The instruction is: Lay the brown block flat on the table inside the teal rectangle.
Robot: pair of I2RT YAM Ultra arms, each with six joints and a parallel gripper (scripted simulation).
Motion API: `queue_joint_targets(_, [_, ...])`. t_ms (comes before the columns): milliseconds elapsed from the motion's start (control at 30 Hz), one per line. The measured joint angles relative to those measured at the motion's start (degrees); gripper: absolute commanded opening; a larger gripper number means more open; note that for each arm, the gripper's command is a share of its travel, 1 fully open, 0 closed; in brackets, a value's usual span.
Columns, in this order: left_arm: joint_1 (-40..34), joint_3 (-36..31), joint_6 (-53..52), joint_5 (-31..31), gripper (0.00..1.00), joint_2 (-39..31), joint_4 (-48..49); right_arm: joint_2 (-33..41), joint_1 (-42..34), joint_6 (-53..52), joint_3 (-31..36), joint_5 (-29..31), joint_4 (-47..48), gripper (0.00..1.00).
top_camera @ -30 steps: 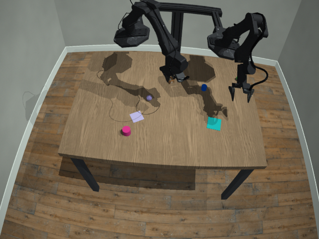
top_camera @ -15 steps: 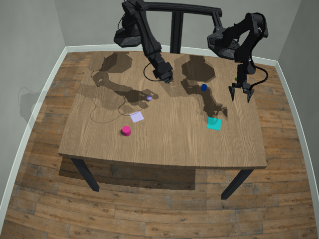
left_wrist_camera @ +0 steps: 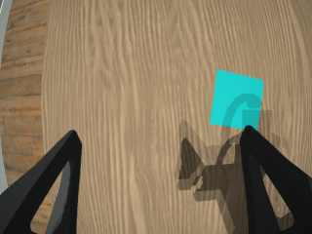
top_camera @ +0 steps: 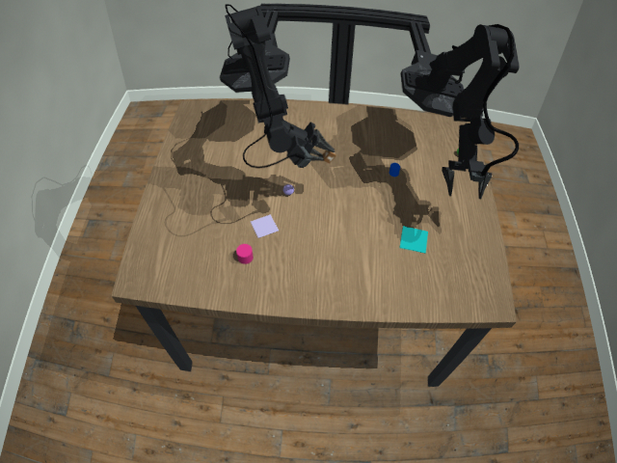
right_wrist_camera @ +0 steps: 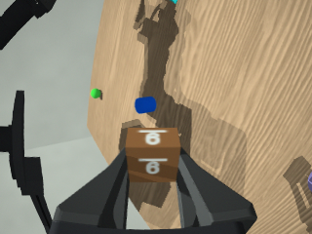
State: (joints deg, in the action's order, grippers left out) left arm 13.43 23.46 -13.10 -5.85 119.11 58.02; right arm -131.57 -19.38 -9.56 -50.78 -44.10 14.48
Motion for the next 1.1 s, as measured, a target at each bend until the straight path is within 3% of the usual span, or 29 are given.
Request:
queue_joint_targets(233, [0.0, 0.0, 0.0, 0.0, 1.0, 0.0, 0.0, -8.8, 5.6, -3.7, 0.6, -14.4, 12.2, 0.27])
queue_joint_targets(500, [0.0, 0.0, 0.0, 0.0, 1.0, 0.0, 0.0, -16.1, 6.6, -12.6, 0.6, -24.0, 25.6, 0.27])
queue_joint_targets(800, [0.0, 0.0, 0.0, 0.0, 1.0, 0.0, 0.0, -25.9, 7.4, -26.4, 0.4, -28.7, 39.0, 0.27])
queue_joint_targets(1100, [0.0, 0.0, 0.0, 0.0, 1.0, 0.0, 0.0, -27.9, 7.5, -33.7, 0.1, -29.3, 56.0, 0.27])
